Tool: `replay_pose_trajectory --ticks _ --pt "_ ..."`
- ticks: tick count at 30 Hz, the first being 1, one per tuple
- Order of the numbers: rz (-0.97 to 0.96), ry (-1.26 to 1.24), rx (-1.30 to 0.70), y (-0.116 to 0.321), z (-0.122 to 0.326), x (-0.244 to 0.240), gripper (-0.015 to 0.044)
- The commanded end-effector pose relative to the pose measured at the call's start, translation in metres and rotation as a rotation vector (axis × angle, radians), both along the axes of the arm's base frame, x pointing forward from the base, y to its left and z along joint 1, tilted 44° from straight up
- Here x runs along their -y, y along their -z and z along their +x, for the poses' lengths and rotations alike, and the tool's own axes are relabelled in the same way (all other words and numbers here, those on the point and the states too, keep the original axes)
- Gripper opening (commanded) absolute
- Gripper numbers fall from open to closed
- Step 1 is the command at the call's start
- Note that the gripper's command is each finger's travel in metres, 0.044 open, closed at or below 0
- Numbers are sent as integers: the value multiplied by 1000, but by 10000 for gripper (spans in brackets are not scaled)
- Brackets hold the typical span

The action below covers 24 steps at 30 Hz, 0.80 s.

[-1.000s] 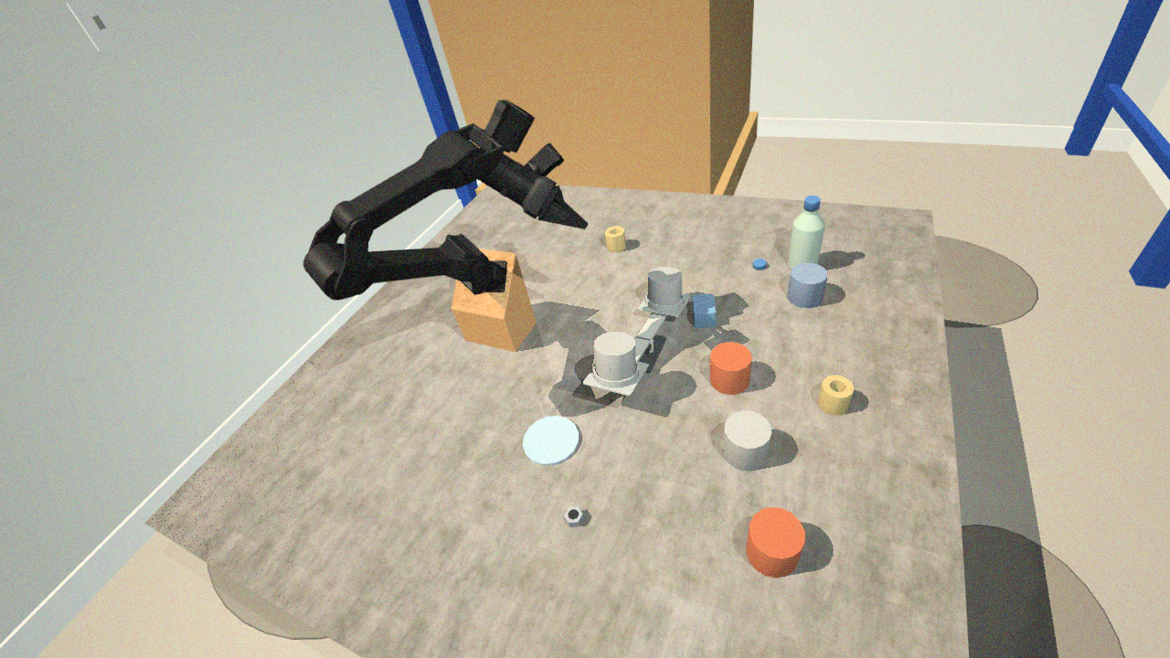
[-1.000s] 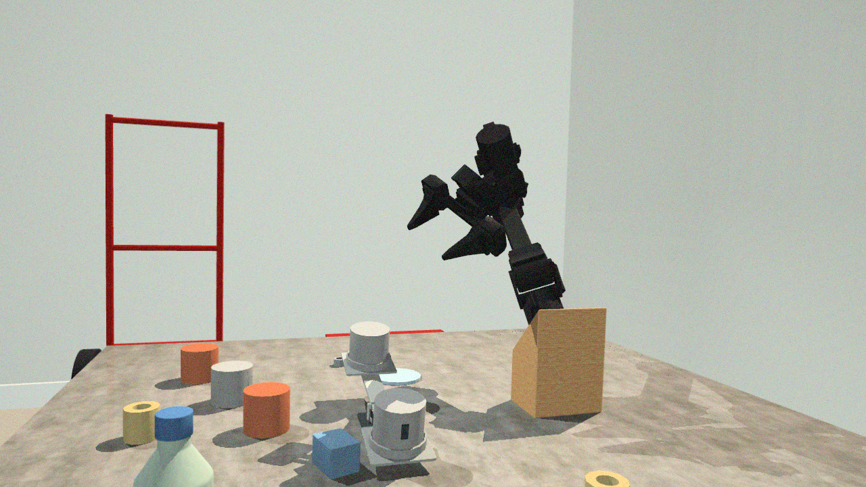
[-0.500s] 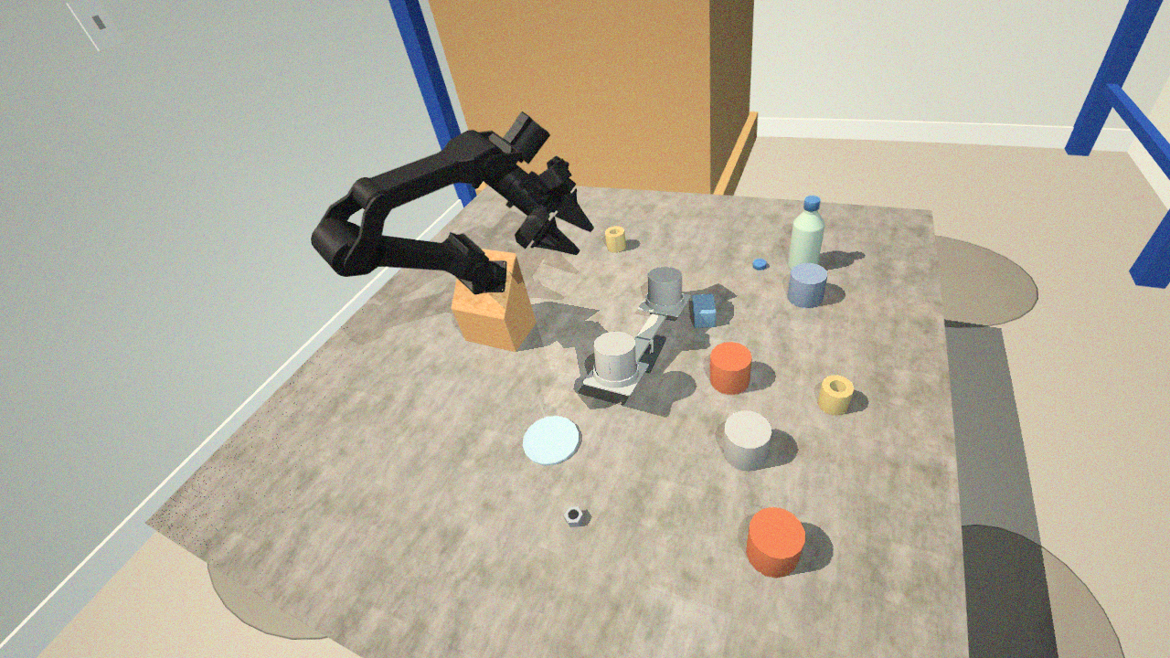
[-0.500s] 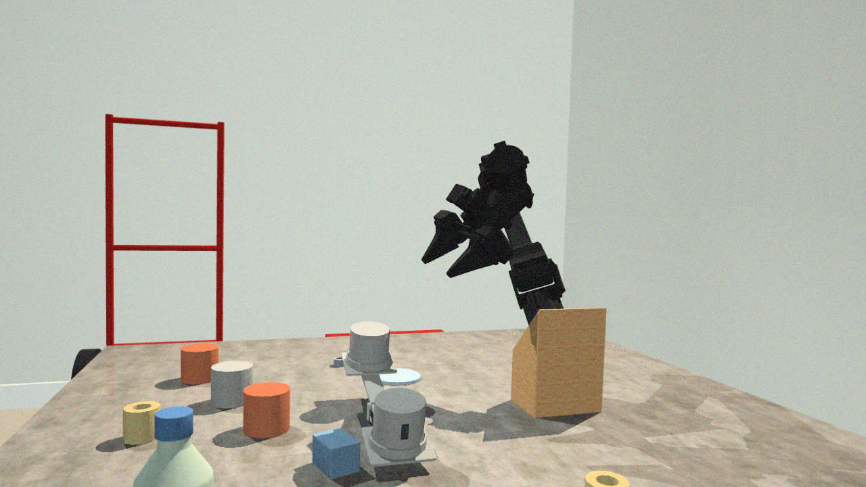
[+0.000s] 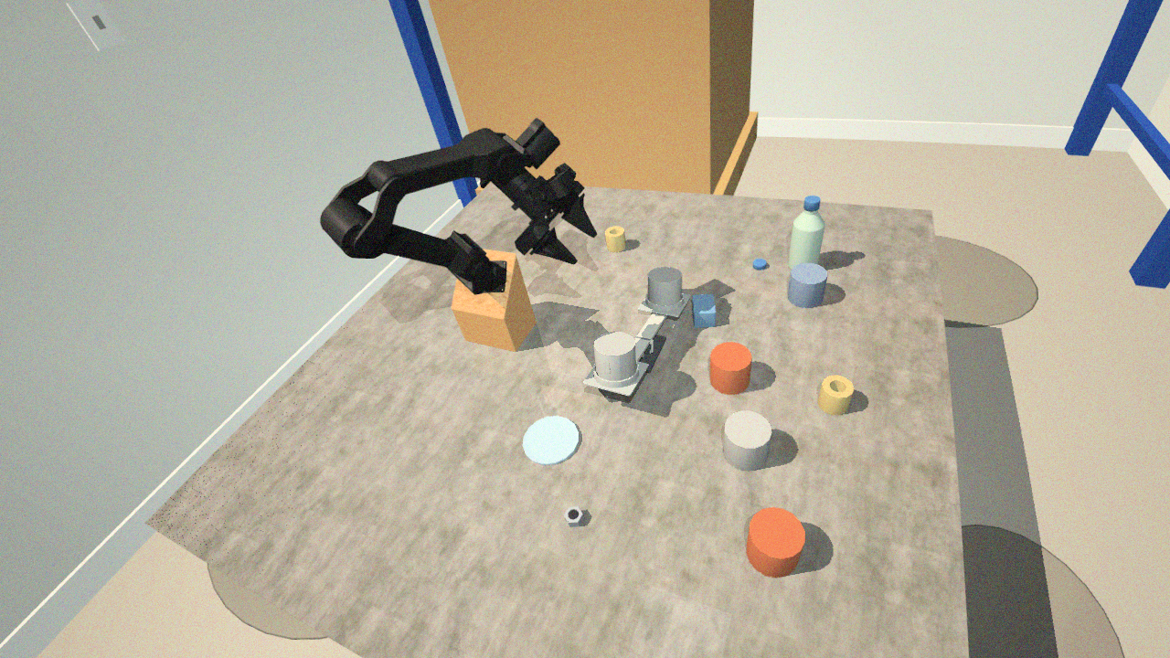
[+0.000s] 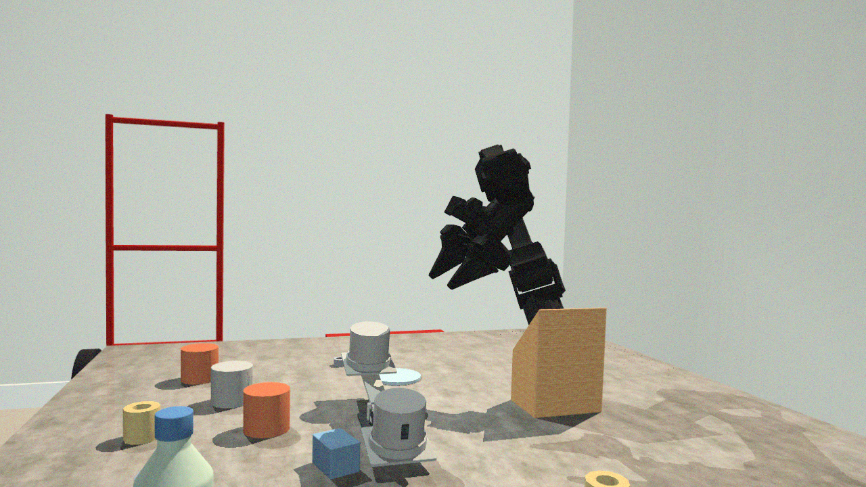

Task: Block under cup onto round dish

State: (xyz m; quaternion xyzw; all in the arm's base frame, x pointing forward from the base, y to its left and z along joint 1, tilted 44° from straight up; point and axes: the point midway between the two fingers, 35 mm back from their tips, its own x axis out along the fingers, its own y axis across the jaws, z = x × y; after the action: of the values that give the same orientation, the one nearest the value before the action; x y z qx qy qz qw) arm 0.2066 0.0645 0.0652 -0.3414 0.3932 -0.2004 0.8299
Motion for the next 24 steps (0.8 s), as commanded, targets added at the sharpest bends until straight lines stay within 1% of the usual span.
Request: replay_pose_trajectory --ticks 1,4,16,24 --pt "-53 -17 -91 4 9 -6 440" --pt "-103 -36 -179 8 16 -10 440" --pt "-130 -37 -375 34 36 -20 440" --pt "-211 -103 -565 49 53 -24 440"
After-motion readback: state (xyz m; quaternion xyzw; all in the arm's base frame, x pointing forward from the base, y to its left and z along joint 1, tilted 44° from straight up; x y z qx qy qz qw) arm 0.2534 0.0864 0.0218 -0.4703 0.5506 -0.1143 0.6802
